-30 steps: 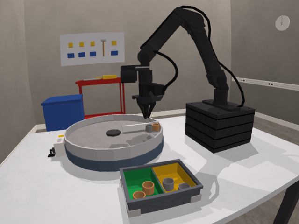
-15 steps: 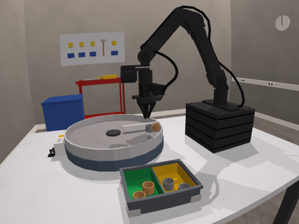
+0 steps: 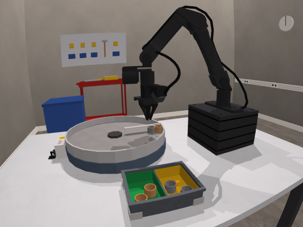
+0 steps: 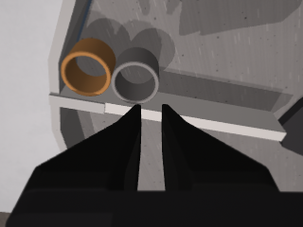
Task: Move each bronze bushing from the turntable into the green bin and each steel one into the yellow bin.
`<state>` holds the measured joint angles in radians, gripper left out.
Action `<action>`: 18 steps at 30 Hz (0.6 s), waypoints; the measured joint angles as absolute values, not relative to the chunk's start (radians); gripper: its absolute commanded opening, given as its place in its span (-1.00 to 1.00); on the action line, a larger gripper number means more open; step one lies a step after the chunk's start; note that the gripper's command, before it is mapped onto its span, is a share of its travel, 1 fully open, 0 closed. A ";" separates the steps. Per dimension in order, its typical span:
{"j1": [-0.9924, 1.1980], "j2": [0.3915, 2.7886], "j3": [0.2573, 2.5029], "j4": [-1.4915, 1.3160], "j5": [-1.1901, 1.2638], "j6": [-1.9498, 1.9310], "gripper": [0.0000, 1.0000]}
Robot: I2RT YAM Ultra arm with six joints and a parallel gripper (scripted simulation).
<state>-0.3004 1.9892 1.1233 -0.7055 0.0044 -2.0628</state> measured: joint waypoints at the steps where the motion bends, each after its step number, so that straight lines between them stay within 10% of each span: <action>1: -0.300 1.990 1.124 -0.702 0.004 -2.063 -0.77; 18: -0.300 2.054 1.108 -0.625 0.004 -2.063 -0.77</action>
